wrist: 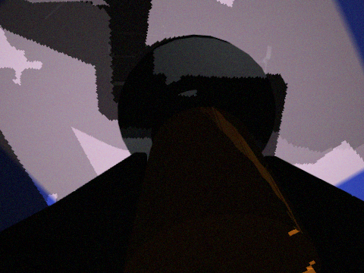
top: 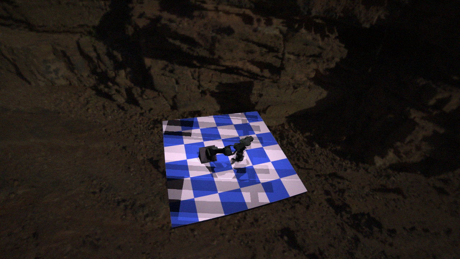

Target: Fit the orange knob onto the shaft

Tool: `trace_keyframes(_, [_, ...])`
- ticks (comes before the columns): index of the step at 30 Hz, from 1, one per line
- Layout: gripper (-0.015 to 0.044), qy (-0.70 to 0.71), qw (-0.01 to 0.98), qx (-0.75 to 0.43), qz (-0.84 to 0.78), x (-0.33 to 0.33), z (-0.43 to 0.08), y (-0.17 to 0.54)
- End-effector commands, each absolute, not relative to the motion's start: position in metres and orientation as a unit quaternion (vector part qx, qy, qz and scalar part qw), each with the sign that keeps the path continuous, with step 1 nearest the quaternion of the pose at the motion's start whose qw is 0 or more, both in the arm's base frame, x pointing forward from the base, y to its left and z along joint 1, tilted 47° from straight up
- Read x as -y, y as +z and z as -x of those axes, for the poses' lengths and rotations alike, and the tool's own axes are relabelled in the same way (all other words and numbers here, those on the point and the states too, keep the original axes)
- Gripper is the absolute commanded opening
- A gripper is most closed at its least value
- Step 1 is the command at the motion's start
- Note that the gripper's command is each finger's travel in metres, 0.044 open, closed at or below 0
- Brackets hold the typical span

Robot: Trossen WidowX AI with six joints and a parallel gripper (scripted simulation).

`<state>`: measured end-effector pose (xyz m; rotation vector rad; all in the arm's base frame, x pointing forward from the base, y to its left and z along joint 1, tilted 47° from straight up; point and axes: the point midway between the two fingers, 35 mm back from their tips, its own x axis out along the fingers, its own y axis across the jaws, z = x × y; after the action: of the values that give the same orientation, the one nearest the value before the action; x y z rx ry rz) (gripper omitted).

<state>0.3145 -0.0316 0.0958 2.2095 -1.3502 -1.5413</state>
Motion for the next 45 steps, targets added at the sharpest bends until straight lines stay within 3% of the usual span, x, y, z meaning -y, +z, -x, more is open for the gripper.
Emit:
trace_keyframes(1, [0.0000, -0.510, 0.065, 0.446, -0.732, 0.0319, -0.3139, 0.0976])
trace_keyframes(37, [0.0000, -0.510, 0.064, 0.446, -0.732, 0.0302, -0.3136, 0.0981])
trace_keyframes(45, [0.0000, -0.554, 0.140, 0.391, -0.722, 0.0307, -0.3147, 0.0986])
